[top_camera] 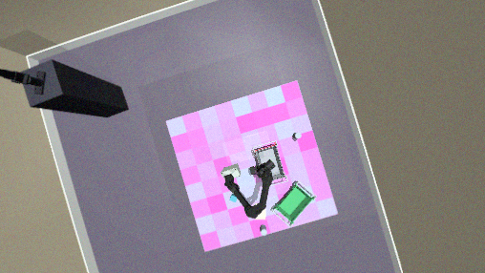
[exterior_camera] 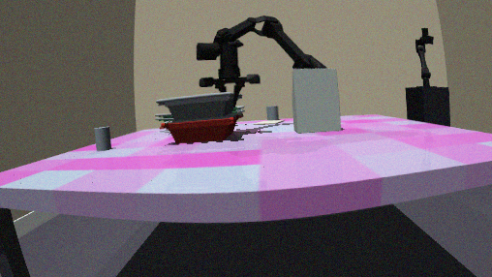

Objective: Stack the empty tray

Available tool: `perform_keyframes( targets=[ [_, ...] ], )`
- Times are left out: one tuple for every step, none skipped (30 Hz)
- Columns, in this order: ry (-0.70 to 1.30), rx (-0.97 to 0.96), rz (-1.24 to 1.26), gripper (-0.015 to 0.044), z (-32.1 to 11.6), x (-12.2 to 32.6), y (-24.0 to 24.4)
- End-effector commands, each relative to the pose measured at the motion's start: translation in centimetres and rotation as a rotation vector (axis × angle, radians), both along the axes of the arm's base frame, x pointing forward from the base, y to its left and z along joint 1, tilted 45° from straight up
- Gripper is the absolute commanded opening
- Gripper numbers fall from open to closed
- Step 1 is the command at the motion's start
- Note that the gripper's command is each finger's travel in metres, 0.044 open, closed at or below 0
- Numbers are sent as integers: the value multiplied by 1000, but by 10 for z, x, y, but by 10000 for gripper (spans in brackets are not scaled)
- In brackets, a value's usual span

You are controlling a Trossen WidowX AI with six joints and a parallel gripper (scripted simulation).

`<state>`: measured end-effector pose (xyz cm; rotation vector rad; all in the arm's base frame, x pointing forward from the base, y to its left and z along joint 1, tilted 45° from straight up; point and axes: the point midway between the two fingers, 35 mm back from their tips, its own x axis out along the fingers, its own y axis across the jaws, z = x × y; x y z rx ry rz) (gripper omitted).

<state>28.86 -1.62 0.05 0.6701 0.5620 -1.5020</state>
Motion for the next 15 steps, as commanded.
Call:
perform_keyframes(
  targets=[
    [1, -1, -18, 0, -2, -1, -6],
    [0, 0, -4, 0, 0, 0, -1],
    [1, -1, -13, 0, -2, -1, -4],
    [1, -1, -18, 0, -2, -1, -6],
    [1, -1, -18, 0, -2, -1, -6],
    [1, -1, -18, 0, -2, -1, -6],
    [1, -1, -18, 0, -2, -1, -6],
    [1, -1, -18, 0, -2, -1, -6],
    [1, -1, -18, 0, -2, -1, -6],
    [1, -1, -18, 0, -2, -1, -6],
    [1, -1, -18, 15, -2, -1, -6],
    [1, -1, -18, 29, -2, -1, -6],
    [1, -1, -18, 44, -2, -1, -6],
    [1, -1, -18, 59, -2, -1, -6],
    [1, -1, -18, 73, -2, -1, -6]
  ],
)
